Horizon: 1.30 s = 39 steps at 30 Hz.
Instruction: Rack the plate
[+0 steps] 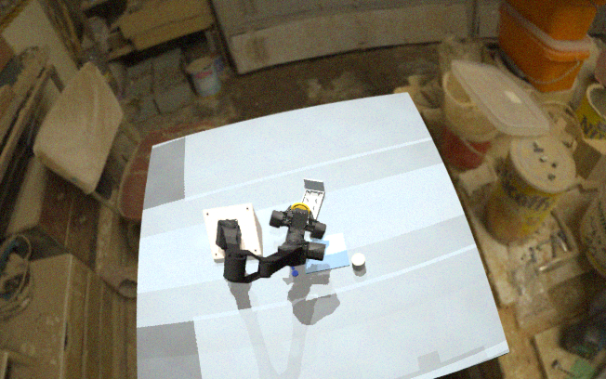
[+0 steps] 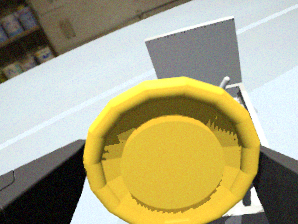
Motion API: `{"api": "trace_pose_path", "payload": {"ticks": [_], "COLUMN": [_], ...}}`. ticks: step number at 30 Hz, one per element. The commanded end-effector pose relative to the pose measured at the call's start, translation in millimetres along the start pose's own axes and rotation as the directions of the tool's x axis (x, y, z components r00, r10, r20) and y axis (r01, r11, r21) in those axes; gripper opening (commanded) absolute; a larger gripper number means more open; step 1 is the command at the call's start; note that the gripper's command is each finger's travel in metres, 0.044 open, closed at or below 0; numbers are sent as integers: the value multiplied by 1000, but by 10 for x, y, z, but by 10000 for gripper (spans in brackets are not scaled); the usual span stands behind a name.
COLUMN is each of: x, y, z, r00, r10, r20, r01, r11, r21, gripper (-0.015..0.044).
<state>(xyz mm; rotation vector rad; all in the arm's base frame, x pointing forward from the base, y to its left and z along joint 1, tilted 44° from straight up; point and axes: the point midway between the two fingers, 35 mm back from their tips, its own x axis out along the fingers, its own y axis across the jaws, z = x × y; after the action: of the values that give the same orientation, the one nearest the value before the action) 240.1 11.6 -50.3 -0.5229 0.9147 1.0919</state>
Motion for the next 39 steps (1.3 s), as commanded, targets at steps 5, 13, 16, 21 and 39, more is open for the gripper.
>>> {"api": "trace_pose_path", "payload": {"ticks": [5,13,16,21,39], "x": [-79,-143,-143,-143,117], "y": [-24,-42,-42,-42,-89], "z": [-29,-53,-53,-53,34], "r00": [991,974,974,974,974], "r10": [-79,-138,-138,-138,-141], "r20": [109,180,180,180,179], "r01": [98,189,189,189,192], "r11": [978,934,934,934,931], "r21": [-183,-305,-305,-305,-310], "gripper": [0,0,0,0,0]}}
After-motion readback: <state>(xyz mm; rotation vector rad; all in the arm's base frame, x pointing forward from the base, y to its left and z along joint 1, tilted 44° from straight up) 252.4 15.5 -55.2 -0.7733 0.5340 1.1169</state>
